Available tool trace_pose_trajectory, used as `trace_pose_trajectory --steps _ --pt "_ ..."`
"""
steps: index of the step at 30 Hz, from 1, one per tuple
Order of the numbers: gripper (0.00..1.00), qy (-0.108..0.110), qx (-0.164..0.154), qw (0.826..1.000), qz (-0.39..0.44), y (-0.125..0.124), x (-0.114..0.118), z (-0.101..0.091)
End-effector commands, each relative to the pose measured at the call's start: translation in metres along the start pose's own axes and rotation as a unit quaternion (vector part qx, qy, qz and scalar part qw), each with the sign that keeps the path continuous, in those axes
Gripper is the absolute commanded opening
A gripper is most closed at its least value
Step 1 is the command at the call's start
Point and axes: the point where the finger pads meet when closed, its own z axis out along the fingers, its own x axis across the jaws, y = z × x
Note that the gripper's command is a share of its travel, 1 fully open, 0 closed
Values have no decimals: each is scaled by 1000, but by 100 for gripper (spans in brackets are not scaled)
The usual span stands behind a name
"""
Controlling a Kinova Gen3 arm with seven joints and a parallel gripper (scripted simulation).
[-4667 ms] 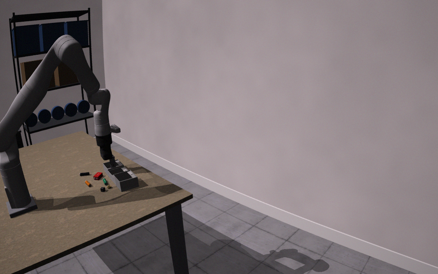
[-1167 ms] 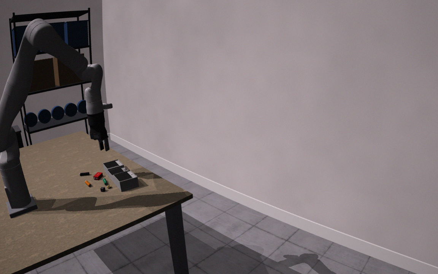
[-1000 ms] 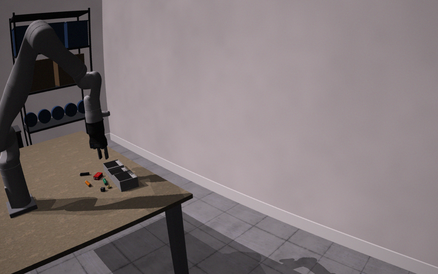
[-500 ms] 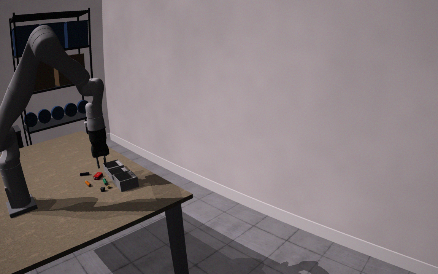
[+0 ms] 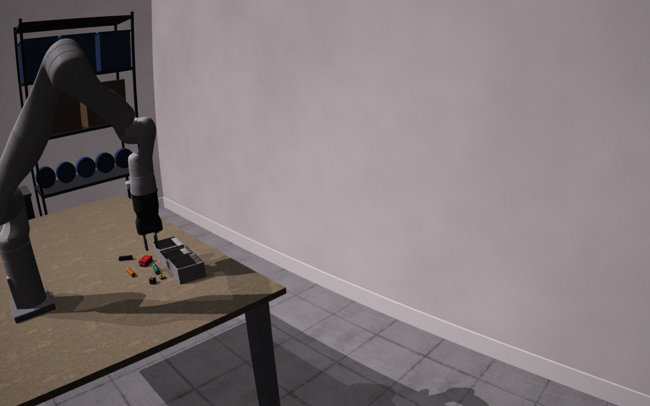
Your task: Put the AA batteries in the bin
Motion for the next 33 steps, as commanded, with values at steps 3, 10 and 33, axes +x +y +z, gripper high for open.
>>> trace_pose_trajectory --steps 3,10,33 --pt "60 1 0 1000 0 0 0 -1" --pt "60 1 0 1000 0 0 1 -1" --pt "60 1 0 1000 0 -3 -2 43"
